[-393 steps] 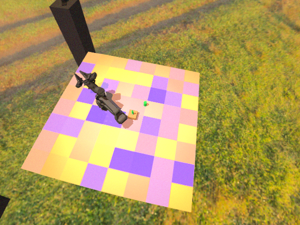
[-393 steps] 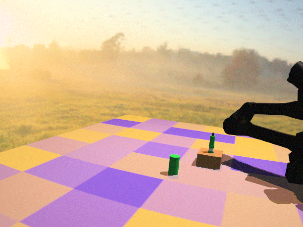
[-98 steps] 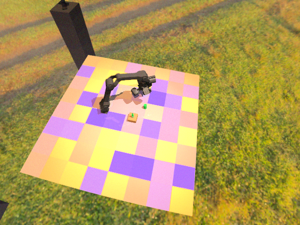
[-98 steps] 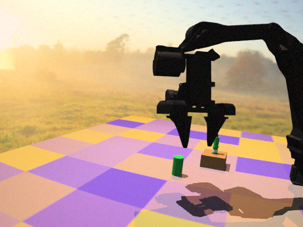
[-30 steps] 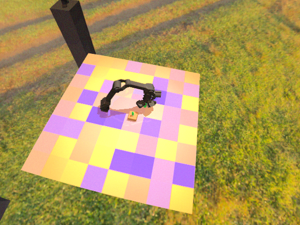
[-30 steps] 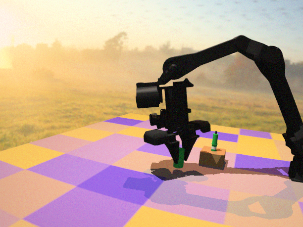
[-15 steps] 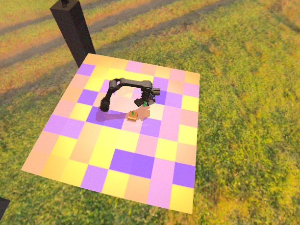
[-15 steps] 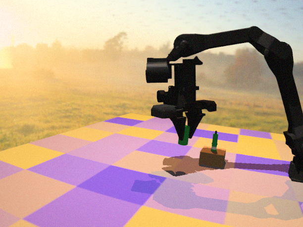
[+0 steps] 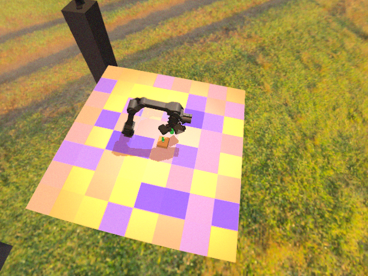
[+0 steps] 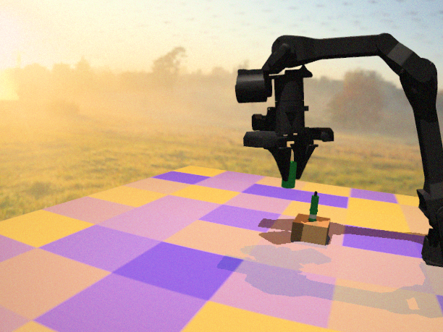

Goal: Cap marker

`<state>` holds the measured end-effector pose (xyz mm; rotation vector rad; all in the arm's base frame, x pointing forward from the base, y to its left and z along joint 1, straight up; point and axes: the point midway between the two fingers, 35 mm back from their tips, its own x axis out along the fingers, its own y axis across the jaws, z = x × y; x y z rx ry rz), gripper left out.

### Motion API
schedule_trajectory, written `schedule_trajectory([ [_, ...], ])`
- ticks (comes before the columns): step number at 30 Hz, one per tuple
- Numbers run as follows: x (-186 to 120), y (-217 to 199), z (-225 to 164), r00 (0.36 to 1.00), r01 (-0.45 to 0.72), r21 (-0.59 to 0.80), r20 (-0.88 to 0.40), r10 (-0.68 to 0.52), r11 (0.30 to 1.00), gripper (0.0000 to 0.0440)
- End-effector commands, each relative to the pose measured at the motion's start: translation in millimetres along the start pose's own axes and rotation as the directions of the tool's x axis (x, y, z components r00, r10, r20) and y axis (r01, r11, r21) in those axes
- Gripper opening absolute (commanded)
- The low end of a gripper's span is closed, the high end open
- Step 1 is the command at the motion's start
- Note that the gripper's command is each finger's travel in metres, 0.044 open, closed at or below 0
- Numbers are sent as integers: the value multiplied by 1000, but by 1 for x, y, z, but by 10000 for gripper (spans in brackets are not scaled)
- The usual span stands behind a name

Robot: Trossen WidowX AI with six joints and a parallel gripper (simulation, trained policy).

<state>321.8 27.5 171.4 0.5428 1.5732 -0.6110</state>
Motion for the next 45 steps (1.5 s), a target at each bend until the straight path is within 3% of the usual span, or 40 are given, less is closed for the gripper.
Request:
schedule_trajectory([
  [1, -4, -19, 2, 1000, 1, 18, -18, -1, 1000, 26],
  [14, -6, -54, 8, 999, -10, 80, -32, 12, 997, 0],
  [45, 29, -66, -10, 997, 12, 76, -77, -6, 997, 0],
])
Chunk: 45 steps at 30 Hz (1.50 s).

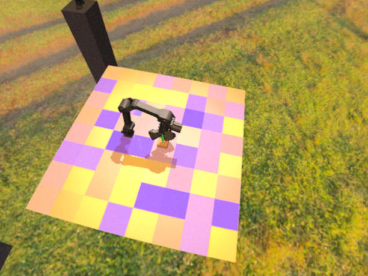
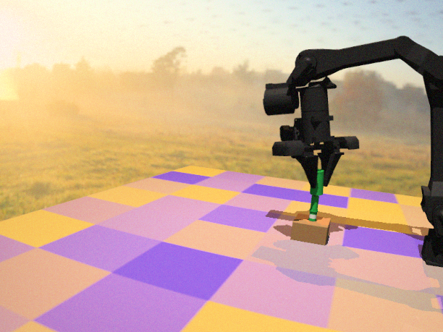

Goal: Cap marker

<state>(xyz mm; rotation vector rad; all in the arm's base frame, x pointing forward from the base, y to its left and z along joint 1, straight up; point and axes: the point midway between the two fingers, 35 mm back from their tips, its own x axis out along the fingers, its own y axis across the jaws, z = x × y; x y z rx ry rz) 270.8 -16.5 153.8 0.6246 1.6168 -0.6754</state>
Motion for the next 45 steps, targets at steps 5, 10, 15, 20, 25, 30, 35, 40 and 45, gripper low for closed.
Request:
schedule_trajectory([
  [5, 18, -1, -2, 1000, 4, -20, -28, -4, 1000, 0],
  [10, 31, 0, -2, 999, 5, -35, -39, -6, 999, 0],
  [15, 43, 0, -1, 999, 5, -53, -45, -7, 999, 0],
  [20, 53, 0, 1, 999, 4, -73, -40, -7, 997, 3],
  [25, 59, 0, 2, 999, 5, -88, -34, -8, 996, 7],
  [30, 62, 0, 3, 999, 5, -96, -31, -8, 995, 12],
  [35, 66, 0, 4, 1000, 5, -109, -25, -8, 994, 17],
  [40, 69, -2, 5, 1000, 8, -126, -12, -10, 992, 48],
  [45, 71, -4, 8, 1000, 14, -145, 6, -13, 989, 56],
])
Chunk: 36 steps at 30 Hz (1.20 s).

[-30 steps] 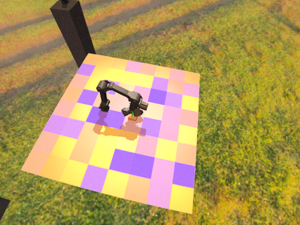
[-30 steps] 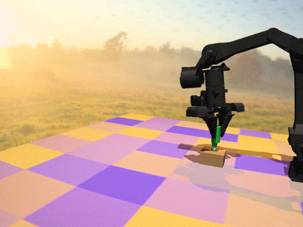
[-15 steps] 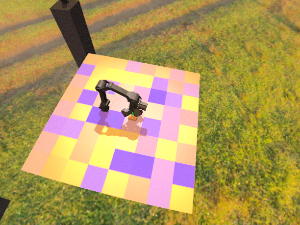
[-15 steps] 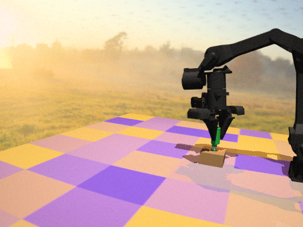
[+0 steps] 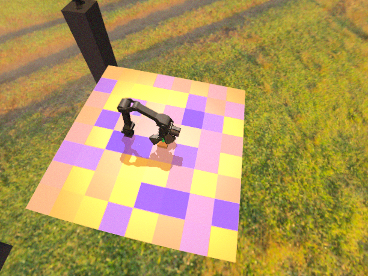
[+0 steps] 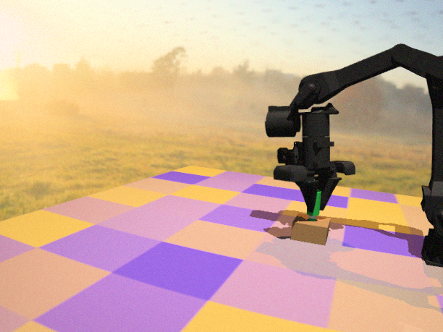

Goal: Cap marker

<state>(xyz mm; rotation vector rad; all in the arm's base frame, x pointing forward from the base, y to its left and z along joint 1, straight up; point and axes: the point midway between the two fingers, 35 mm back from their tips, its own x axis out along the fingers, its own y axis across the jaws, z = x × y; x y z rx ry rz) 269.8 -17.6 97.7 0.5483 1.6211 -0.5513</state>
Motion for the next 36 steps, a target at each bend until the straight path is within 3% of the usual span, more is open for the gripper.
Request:
schedule_trajectory([
  [1, 15, -8, 0, 999, 42, -23, -8, -42, 999, 57],
  [36, 19, -14, 4, 998, 55, -85, 30, -53, 995, 121],
])
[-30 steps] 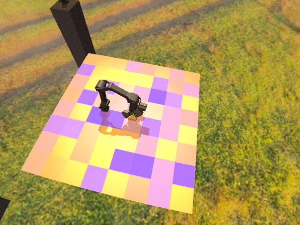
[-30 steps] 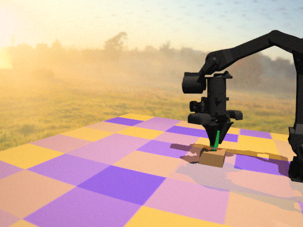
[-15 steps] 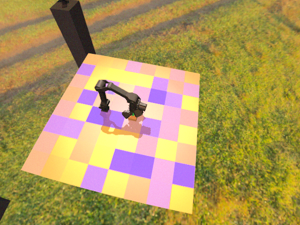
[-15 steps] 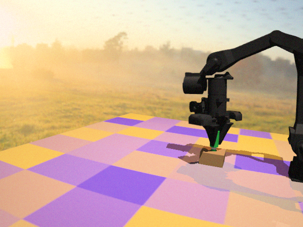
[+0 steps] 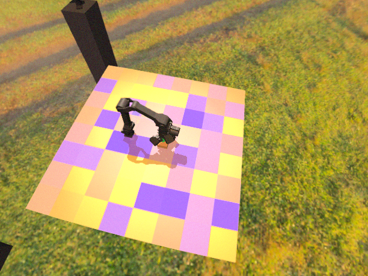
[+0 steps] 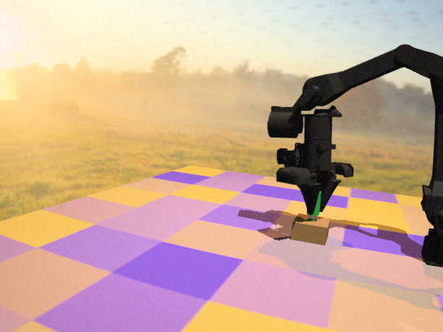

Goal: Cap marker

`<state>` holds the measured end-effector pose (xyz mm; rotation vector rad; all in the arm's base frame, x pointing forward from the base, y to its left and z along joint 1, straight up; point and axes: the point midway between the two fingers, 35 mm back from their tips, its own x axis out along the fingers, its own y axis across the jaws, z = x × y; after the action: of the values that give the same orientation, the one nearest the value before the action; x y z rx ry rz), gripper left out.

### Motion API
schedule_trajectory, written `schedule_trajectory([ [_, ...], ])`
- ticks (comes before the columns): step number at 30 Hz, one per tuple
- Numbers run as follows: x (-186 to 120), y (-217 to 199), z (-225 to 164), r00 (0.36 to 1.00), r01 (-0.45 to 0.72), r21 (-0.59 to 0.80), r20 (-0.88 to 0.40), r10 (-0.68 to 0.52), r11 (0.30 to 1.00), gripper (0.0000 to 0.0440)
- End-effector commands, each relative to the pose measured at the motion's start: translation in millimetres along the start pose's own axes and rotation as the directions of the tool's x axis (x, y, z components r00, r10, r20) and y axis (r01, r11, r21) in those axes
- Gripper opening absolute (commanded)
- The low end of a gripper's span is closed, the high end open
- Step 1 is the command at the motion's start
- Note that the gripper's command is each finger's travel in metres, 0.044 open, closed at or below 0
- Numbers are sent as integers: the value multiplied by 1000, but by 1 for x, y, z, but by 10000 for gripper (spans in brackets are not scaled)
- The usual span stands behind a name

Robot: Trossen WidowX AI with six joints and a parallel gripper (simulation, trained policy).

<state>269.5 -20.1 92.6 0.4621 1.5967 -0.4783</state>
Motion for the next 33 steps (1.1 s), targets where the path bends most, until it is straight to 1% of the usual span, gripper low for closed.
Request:
schedule_trajectory([
  [1, 14, -13, 0, 998, 55, 9, -19, -54, 998, 123],
  [11, 14, -14, 1, 998, 55, -13, -6, -55, 998, 144],
  [14, 15, -15, -4, 998, 56, -16, -22, -57, 998, 172],
  [17, 15, -17, -8, 998, 56, -21, -32, -57, 998, 207],
  [19, 14, -17, -11, 998, 54, -23, -35, -54, 998, 243],
  [27, 9, -17, -14, 999, 34, -35, -8, -35, 999, 440],
  [33, -4, -15, -11, 999, 8, -34, 47, -7, 999, 440],
])
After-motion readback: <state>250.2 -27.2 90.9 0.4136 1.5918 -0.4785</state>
